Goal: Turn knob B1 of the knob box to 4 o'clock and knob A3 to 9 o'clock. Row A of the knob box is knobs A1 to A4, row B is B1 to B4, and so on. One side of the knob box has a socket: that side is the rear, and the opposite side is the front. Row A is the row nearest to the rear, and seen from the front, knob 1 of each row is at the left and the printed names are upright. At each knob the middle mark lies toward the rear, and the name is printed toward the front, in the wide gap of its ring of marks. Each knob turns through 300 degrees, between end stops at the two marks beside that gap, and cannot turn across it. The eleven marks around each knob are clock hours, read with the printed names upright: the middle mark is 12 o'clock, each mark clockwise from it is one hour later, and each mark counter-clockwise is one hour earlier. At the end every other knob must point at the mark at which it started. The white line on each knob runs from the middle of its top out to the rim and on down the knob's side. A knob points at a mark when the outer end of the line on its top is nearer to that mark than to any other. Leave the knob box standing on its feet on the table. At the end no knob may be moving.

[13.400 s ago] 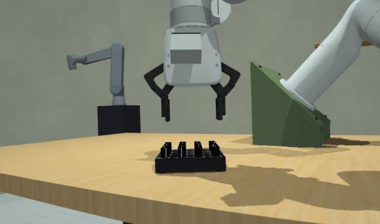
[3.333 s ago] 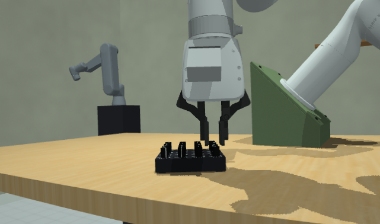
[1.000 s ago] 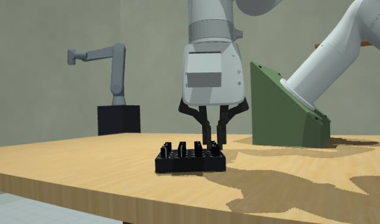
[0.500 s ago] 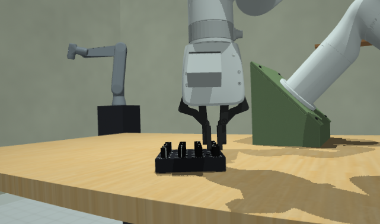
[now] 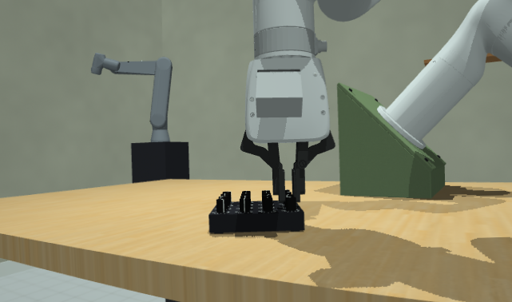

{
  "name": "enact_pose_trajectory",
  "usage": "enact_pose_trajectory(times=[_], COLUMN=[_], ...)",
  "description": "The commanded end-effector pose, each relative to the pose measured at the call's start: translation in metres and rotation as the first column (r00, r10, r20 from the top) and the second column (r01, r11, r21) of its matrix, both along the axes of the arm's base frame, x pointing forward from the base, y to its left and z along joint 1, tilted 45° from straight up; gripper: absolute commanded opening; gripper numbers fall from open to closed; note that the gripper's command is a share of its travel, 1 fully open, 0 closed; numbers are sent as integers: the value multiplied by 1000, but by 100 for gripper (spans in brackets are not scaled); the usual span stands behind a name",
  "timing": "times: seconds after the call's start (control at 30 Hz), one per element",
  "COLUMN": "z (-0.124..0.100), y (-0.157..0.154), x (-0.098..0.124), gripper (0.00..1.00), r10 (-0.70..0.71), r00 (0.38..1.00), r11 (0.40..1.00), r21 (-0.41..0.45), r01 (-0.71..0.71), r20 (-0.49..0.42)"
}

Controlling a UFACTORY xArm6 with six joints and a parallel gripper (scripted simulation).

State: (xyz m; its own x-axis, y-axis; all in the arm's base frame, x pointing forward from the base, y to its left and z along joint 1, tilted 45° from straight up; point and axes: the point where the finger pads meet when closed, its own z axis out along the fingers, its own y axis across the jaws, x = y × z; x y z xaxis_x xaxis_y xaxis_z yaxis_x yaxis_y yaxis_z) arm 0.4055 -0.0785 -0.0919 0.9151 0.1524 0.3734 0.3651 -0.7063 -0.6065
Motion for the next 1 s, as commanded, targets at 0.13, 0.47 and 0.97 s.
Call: enact_pose_trajectory(times=[0.13,0.47,0.97], z=[1,1,1], y=[-1,-1,-1], x=[1,1,1], gripper=[8,8,8], r10=[37,113,331], r00=[999,987,894], r11=[999,993,943], r21=[-12,-36,-133], r01=[-37,-109,-304], r20=[40,111,302])
